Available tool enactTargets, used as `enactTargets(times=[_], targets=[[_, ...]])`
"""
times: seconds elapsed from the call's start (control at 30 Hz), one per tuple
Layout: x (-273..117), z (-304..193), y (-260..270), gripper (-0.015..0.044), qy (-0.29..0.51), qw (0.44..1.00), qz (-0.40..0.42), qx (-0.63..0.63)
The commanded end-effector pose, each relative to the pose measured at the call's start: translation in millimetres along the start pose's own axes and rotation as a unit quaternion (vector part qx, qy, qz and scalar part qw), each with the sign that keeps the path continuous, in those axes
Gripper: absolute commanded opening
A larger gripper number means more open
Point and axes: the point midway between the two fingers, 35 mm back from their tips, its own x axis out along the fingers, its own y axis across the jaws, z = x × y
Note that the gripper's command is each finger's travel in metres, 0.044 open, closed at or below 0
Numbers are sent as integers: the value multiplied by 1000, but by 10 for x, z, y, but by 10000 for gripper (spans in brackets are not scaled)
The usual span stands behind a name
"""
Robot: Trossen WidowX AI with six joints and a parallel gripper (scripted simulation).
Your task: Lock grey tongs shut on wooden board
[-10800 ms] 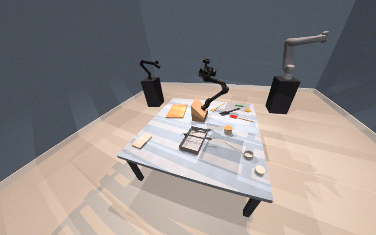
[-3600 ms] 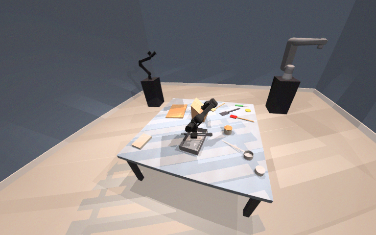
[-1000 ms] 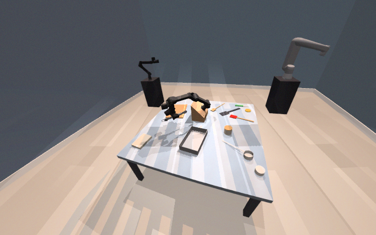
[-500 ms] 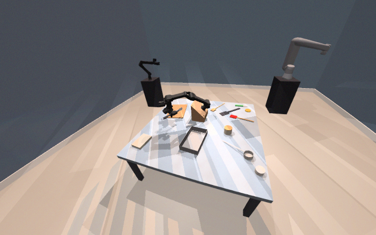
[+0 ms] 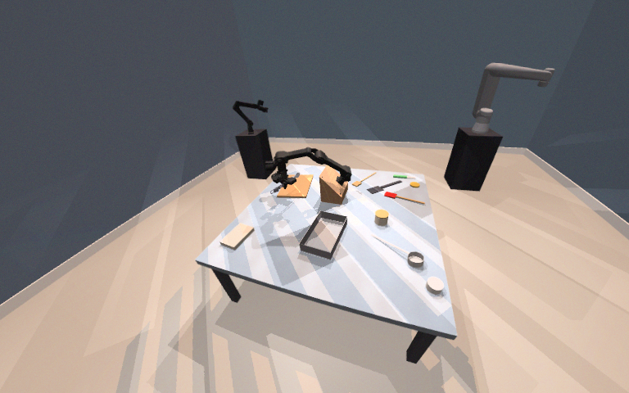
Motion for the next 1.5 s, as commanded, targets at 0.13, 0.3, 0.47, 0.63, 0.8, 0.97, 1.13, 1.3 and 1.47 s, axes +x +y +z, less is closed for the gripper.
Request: enactTargets(times=[0.13,0.3,0.47,0.63,0.8,0.97,1.13,1.3,1.47], targets=[[-80,-558,-444,-150,0,997,-13,-79],[-93,-901,-653,-150,1,992,-16,-125],[-91,-1262,-834,-150,5,985,-18,-174],[-66,-1632,-982,-150,9,975,-17,-223],[-19,-2006,-1096,-150,12,962,-13,-271],[49,-2381,-1174,-150,14,947,-7,-320],[91,-2566,-1200,-150,14,939,-3,-344],[91,-2566,-1200,-150,14,939,-3,-344],[91,-2566,-1200,-150,14,939,-3,-344]])
